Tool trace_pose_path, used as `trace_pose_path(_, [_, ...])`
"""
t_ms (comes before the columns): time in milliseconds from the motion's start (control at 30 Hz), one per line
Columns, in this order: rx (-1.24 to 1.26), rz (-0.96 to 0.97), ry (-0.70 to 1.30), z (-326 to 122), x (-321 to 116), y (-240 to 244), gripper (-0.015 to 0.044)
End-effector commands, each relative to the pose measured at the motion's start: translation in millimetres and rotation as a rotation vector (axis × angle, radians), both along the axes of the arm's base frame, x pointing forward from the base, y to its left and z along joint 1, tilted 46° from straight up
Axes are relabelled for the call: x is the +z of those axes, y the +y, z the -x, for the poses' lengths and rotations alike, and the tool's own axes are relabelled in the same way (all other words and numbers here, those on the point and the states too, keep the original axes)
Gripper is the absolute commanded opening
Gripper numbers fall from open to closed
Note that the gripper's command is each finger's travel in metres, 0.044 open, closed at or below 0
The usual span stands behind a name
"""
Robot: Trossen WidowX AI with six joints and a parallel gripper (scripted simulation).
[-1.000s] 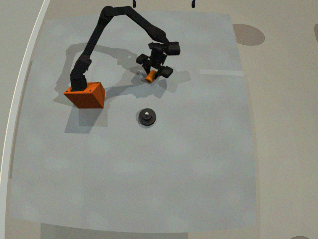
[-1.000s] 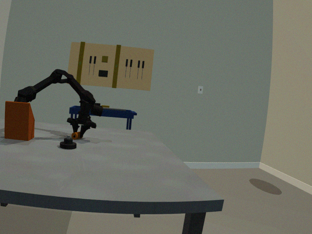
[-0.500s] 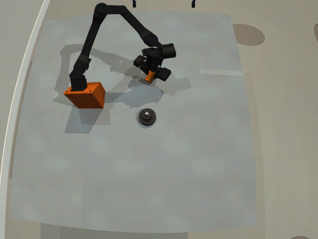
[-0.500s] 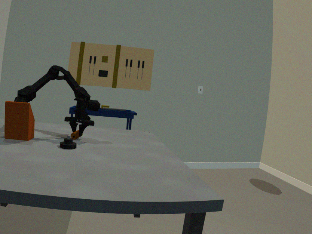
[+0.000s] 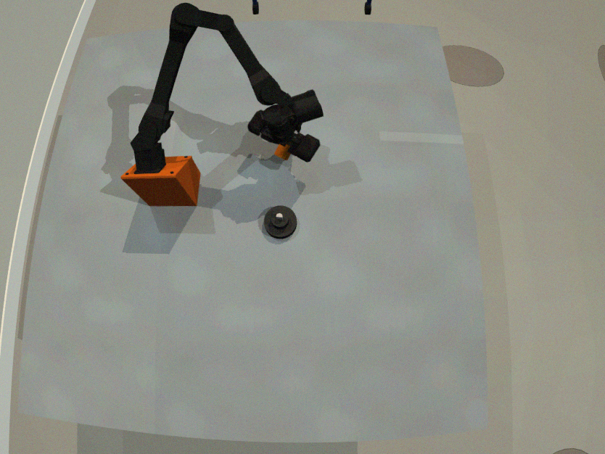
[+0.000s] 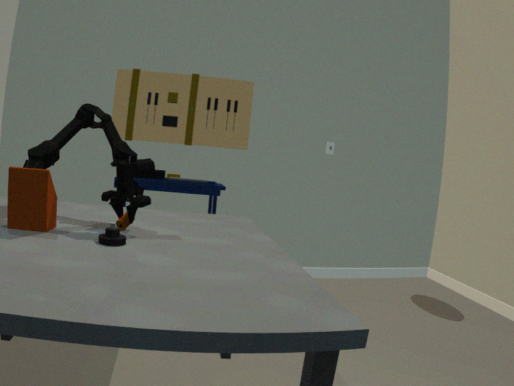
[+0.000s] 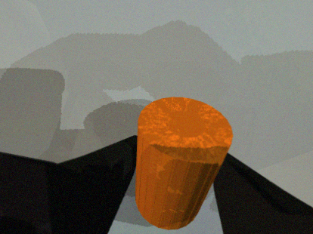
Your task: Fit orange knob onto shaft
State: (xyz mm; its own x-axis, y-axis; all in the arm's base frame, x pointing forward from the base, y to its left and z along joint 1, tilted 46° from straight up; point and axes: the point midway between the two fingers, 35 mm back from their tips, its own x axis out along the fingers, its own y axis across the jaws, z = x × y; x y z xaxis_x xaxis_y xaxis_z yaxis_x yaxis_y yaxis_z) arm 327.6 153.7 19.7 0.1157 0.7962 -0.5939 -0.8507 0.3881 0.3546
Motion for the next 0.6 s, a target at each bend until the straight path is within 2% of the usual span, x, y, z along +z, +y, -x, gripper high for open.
trace_pose_path(0, [-0.025,-0.062,-0.025,3.0,-1.3,-3.4,0.0179])
trace_pose_path(567, [-0.126,-0.297,-0.132,12.7,-12.1,-14.7,0.0179])
